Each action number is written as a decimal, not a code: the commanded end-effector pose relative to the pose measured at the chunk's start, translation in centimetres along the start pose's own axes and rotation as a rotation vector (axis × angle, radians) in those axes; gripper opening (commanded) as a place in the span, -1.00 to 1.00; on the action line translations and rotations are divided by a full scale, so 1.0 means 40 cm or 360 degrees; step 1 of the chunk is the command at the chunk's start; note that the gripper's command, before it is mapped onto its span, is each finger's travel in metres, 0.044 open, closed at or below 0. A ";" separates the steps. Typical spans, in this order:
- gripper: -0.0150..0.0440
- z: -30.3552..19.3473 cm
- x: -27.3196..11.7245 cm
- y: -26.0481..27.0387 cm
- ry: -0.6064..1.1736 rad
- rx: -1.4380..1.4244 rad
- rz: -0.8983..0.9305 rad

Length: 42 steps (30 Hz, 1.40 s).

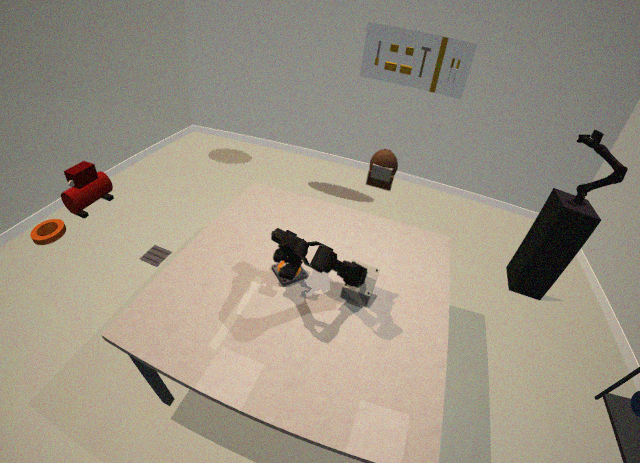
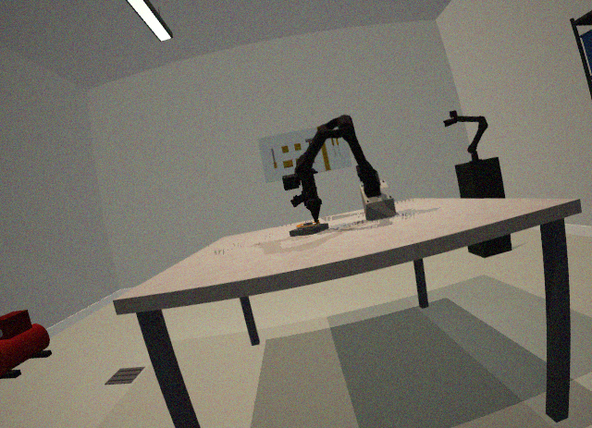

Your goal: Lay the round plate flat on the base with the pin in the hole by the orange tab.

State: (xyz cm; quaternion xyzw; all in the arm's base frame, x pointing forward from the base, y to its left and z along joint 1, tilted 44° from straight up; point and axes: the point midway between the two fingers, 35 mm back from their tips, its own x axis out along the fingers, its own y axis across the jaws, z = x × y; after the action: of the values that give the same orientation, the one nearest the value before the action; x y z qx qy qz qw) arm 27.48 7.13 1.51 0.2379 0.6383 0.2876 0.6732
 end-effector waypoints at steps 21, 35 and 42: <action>-0.49 -0.039 0.003 -0.054 -0.0003 0.0011 0.0004; -0.49 -0.043 0.003 -0.071 -0.0003 0.0011 0.0003; -0.49 -0.045 0.003 -0.079 -0.0003 0.0011 0.0003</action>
State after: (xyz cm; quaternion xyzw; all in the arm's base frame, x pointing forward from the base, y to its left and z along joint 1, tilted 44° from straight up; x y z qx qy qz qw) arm 26.07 5.13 -0.47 0.2433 0.6352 0.2886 0.6738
